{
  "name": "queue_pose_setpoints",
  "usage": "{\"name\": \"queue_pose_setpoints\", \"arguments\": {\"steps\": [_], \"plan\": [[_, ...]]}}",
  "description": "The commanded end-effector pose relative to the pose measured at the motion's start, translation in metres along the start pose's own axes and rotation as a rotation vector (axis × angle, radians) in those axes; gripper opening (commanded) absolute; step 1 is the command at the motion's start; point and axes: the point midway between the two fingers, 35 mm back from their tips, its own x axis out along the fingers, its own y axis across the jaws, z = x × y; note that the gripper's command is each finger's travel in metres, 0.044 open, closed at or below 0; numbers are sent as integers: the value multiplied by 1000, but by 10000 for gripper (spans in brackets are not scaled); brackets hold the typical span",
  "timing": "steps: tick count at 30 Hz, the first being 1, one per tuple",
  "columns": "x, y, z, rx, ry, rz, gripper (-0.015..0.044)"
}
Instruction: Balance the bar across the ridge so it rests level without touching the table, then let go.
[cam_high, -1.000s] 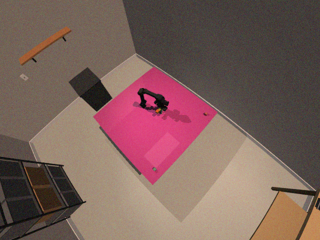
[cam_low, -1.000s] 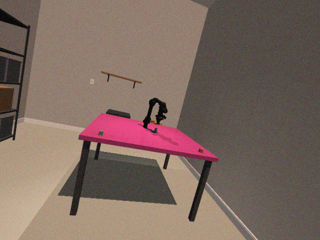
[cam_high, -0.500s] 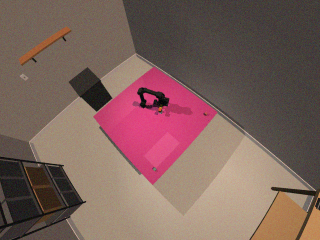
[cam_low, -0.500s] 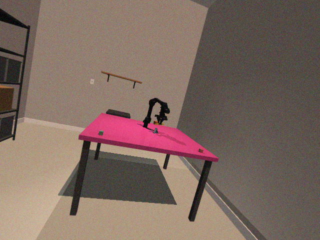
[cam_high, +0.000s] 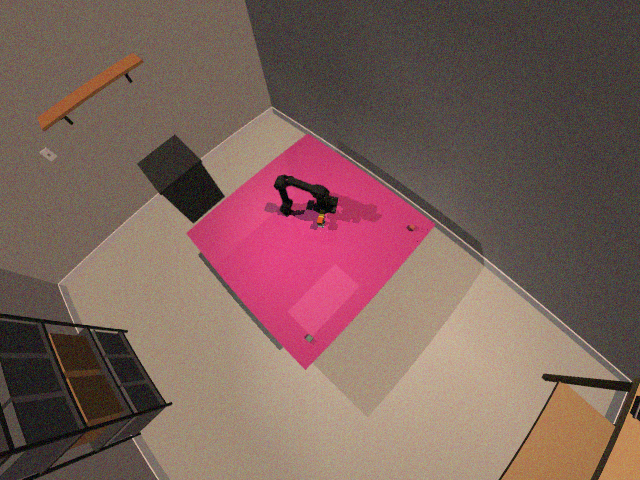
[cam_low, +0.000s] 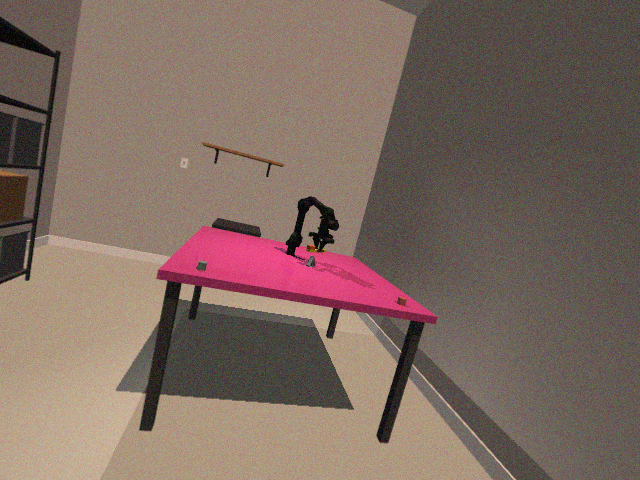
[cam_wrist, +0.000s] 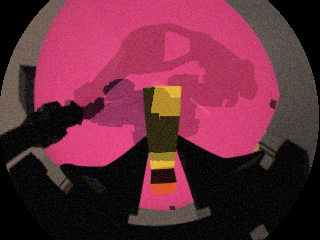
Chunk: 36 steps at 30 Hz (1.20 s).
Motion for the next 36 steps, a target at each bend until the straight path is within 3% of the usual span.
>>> {"name": "queue_pose_setpoints", "arguments": {"steps": [1, 13, 36], "plan": [[6, 1, 0, -4, 4, -1, 0], [24, 5, -1, -4, 4, 0, 0], [24, 5, -1, -4, 4, 0, 0]]}}
